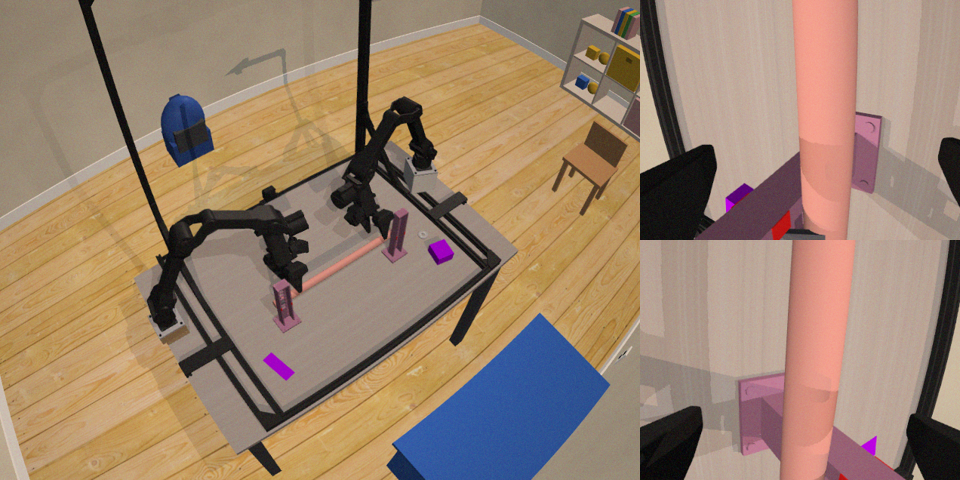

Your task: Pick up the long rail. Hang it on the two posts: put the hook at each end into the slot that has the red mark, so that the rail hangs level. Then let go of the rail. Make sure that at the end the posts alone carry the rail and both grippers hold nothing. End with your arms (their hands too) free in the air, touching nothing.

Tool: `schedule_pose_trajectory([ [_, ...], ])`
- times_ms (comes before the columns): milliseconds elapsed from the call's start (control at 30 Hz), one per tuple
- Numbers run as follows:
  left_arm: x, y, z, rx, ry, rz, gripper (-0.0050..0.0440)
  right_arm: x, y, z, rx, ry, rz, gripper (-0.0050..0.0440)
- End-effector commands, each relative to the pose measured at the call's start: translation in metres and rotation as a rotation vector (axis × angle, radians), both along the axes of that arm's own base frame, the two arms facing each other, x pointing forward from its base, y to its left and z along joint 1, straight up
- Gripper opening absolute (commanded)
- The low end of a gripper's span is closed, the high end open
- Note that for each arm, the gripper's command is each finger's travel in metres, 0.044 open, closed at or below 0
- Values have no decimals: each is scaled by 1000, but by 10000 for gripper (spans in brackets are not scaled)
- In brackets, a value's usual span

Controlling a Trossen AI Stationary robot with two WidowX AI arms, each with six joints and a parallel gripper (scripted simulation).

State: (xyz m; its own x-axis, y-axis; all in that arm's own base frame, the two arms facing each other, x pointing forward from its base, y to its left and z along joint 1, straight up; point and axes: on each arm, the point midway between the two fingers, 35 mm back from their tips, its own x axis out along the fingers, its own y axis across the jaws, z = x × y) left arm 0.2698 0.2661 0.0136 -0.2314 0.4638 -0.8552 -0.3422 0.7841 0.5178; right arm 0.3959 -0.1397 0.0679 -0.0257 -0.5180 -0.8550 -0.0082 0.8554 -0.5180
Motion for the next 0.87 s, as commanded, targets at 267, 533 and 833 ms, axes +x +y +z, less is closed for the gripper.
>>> schedule_pose_trajectory([
  [267,14,-31,5,11,-8,2,440,1,34,7,-9,-17,-4,440],
  [533,19,-45,6,14,-7,1,440,0,49,7,-12,-17,-3,440],
  [833,19,-45,6,14,-7,1,440,0,49,7,-12,-17,-3,440],
])
